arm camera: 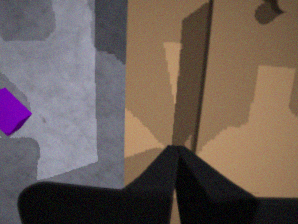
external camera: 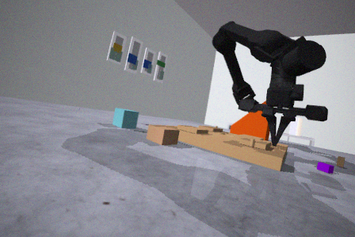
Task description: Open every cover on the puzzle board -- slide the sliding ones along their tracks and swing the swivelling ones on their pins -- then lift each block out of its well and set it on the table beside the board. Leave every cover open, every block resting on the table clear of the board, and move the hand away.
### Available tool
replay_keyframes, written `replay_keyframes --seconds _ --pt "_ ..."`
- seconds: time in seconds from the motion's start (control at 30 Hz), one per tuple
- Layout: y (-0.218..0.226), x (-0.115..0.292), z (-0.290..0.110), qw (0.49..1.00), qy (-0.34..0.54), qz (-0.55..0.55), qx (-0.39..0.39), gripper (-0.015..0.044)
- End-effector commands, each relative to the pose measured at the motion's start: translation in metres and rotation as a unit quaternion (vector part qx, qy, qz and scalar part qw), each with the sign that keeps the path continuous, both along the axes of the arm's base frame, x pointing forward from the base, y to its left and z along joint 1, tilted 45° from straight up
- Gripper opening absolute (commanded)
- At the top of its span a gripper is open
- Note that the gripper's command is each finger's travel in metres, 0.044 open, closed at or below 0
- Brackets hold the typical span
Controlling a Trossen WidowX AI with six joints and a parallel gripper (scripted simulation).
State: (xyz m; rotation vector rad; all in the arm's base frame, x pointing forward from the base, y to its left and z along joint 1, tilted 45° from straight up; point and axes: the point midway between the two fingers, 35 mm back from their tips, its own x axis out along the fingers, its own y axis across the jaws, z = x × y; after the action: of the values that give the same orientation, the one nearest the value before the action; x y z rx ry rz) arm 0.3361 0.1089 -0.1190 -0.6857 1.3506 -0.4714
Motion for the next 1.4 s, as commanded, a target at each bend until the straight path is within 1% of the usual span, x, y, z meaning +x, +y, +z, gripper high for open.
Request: replay_keyframes --seconds 0.0,1.37 --pt "-0.004 -0.002 -0.002 1.000 0.003 0.002 -0.005 0.0000" --pt "-0.036 -0.005 0.027 1.000 0.003 0.002 -0.006 0.0000"
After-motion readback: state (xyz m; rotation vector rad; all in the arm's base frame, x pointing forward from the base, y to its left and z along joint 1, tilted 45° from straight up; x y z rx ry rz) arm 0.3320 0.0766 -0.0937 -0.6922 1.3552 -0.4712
